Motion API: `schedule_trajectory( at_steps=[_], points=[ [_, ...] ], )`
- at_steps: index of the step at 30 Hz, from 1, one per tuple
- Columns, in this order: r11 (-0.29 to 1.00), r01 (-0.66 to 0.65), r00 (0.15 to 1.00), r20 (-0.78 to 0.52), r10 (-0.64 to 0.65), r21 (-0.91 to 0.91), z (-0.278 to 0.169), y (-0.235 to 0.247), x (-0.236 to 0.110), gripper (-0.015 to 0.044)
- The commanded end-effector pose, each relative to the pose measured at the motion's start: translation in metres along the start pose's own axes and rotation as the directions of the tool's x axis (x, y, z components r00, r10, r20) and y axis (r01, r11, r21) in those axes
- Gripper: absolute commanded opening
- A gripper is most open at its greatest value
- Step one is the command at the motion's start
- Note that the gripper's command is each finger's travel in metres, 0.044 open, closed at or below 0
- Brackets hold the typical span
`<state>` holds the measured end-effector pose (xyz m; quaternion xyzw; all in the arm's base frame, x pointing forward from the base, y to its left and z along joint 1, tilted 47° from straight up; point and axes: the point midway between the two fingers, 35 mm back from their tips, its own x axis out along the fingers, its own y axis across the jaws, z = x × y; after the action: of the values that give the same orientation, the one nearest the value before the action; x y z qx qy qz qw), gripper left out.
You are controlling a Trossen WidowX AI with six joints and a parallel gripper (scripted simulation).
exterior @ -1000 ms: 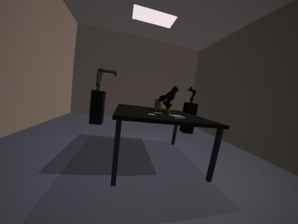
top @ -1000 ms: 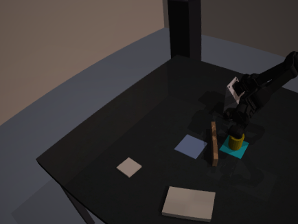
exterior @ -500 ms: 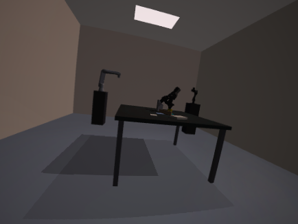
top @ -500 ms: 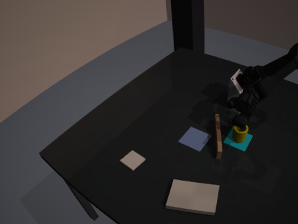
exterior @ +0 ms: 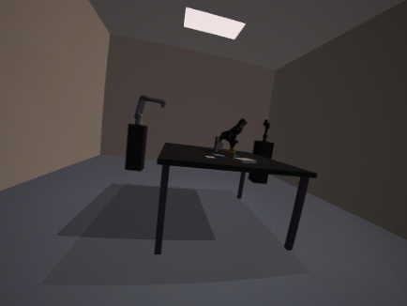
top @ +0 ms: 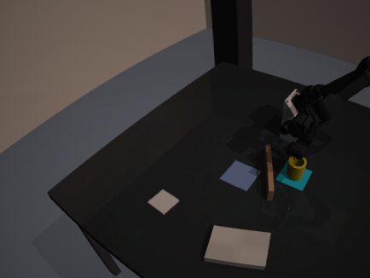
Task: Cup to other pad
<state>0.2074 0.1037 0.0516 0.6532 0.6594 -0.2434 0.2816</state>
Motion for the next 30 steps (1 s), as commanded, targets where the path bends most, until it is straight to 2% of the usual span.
schedule_trajectory(
  at_steps=[1,16,27,30],
  points=[
    [1.000,-0.005,1.000,-0.003,0.005,-0.005,-0.001,0.002,-0.005,0.0147],
    [1.000,-0.004,1.000,-0.007,0.004,-0.004,0.002,-0.001,-0.018,0.0147],
    [1.000,0.001,1.000,-0.002,-0.001,0.001,0.003,-0.002,-0.018,0.0435],
    [1.000,0.000,1.000,0.001,0.000,0.001,0.003,-0.001,-0.025,0.0440]
  ],
)
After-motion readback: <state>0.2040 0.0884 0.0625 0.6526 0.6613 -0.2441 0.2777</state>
